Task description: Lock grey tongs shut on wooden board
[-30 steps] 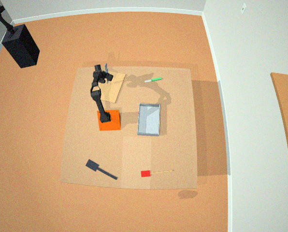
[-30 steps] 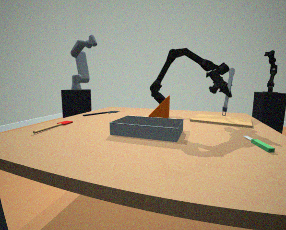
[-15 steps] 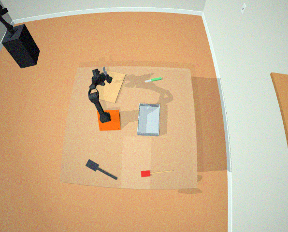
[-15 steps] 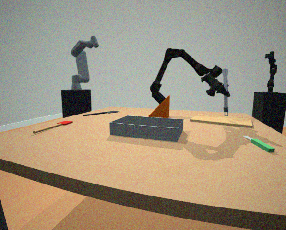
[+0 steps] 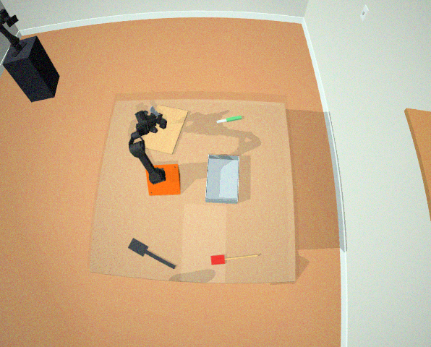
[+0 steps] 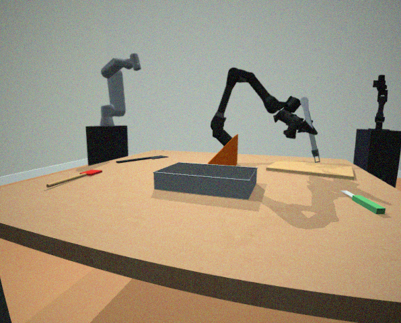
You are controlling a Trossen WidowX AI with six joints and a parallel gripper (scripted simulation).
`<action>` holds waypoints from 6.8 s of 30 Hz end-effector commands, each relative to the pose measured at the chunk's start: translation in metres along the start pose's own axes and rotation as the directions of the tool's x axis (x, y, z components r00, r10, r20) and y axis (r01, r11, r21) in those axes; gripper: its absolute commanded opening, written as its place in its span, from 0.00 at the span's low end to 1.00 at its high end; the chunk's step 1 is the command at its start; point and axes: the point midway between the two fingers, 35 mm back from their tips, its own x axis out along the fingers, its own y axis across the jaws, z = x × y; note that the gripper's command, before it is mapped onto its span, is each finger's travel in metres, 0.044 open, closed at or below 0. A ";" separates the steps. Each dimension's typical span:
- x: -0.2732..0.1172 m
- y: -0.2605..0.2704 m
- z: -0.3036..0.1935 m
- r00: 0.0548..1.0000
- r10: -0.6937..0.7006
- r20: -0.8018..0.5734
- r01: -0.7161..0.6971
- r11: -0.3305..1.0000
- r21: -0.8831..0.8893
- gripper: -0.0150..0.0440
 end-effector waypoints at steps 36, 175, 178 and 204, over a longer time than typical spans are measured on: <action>-0.015 0.008 0.002 0.995 -0.002 -0.095 0.001 1.000 -0.010 0.00; 0.043 0.010 0.037 0.536 -0.016 0.844 0.005 1.000 0.016 0.00; 0.045 0.010 0.042 0.537 -0.020 0.843 0.007 1.000 0.019 0.00; 0.059 0.015 0.082 0.548 -0.052 0.835 0.023 0.999 0.047 0.00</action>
